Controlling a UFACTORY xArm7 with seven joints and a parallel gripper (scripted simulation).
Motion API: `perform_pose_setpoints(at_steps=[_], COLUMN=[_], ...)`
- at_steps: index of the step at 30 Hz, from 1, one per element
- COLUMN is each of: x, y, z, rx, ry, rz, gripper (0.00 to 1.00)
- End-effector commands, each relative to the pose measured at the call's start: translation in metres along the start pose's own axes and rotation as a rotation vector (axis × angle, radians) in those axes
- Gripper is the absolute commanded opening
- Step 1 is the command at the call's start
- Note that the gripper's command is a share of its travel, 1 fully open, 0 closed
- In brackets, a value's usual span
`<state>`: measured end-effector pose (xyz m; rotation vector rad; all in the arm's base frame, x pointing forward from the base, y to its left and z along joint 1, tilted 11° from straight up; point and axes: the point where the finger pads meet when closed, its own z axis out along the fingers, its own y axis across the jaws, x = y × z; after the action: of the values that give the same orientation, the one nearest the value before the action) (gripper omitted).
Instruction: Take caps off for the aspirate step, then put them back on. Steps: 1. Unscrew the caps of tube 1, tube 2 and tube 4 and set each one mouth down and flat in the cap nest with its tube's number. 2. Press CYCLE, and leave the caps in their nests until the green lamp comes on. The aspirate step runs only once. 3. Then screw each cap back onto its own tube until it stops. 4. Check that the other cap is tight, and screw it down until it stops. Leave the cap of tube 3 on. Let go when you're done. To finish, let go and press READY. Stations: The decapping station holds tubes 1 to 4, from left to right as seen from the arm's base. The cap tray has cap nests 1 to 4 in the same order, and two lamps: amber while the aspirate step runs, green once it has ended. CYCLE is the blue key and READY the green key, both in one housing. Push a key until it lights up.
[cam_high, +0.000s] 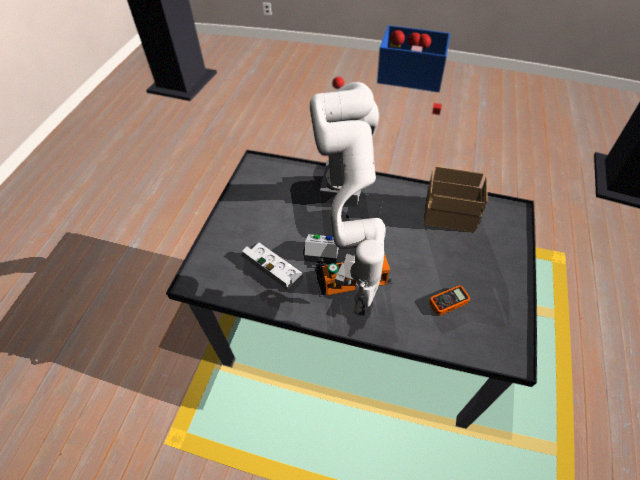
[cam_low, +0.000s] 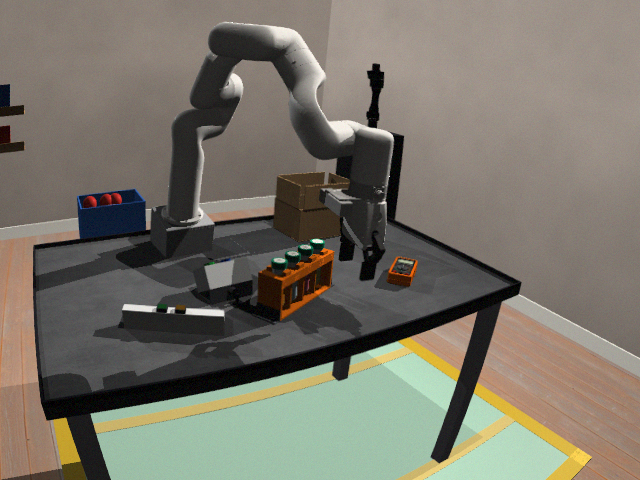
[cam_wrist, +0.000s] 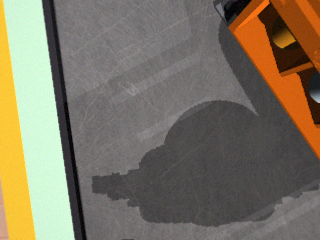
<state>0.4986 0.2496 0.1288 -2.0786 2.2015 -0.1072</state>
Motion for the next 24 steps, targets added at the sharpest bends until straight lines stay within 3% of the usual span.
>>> perform_pose_setpoints(at_steps=[1, 17, 18, 24], x=[-0.0007, -0.0007, -0.0007, -0.0007], y=[-0.0011, -0.0011, -0.0011, -0.0011], z=[-0.0017, -0.0017, -0.0017, -0.0017], rx=[0.003, 0.003, 0.003, 0.003], ry=[-0.002, -0.002, -0.002, -0.002], rz=[0.000, 0.000, 0.000, 0.000], gripper=[1.00, 1.00, 0.46, 0.46])
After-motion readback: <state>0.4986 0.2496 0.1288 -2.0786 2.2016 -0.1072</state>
